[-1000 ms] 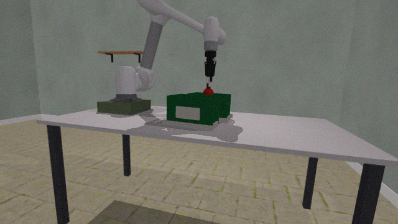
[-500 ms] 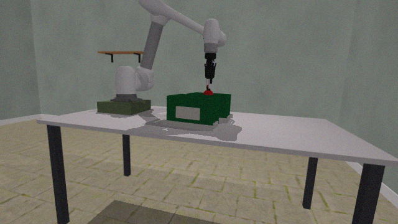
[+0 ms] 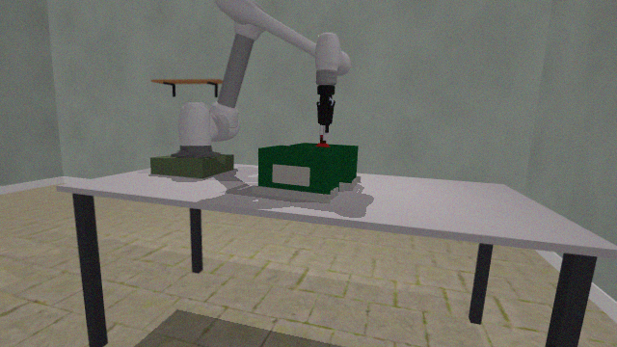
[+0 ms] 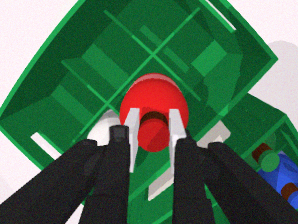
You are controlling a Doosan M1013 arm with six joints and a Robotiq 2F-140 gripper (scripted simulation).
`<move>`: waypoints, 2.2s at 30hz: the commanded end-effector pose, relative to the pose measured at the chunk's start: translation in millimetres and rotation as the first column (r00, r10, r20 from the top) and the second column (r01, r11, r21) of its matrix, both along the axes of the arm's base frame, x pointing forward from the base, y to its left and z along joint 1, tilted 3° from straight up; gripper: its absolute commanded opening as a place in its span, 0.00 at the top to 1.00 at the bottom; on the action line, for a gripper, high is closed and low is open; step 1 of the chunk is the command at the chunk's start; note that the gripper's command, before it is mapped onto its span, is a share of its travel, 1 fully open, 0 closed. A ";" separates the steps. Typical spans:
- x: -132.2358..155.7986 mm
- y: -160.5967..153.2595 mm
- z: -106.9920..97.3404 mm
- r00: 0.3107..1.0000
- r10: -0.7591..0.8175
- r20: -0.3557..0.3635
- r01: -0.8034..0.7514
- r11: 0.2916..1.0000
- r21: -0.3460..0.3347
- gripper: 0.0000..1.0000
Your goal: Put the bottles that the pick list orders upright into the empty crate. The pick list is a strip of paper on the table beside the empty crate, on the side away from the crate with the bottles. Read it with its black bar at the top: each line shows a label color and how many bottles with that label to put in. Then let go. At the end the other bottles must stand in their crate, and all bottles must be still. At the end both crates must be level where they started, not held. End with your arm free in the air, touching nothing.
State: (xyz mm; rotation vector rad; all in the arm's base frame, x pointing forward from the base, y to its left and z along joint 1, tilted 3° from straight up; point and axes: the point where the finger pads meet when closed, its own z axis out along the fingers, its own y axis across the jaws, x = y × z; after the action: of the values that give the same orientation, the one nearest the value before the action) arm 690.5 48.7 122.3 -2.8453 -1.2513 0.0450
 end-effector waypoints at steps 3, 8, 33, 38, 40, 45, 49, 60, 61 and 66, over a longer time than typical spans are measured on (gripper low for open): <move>-1.7 3.6 -9.1 1.000 -0.003 -0.004 0.003 1.000 0.005 1.00; -1.9 3.7 -14.1 1.000 -0.003 -0.004 0.003 1.000 0.005 1.00; -2.8 4.1 -32.0 1.000 -0.003 -0.004 0.003 1.000 0.005 1.00; -2.8 4.1 -32.0 1.000 -0.003 -0.004 0.003 1.000 0.005 1.00; -2.8 4.1 -32.0 1.000 -0.003 -0.004 0.003 1.000 0.005 1.00; -2.9 4.1 -32.0 1.000 -0.003 -0.004 0.003 1.000 0.005 1.00; -2.9 4.1 -32.0 1.000 -0.003 -0.004 0.003 1.000 0.005 1.00; -2.9 4.0 -32.0 1.000 -0.003 -0.004 0.003 1.000 0.005 1.00; -2.9 4.0 -32.0 1.000 -0.003 -0.004 0.003 1.000 0.005 1.00; -2.9 4.0 -32.0 1.000 -0.003 -0.004 0.003 1.000 0.005 1.00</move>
State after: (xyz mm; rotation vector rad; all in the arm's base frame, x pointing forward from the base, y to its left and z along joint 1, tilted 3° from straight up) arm 689.2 49.4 93.9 -2.8455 -1.2505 0.0449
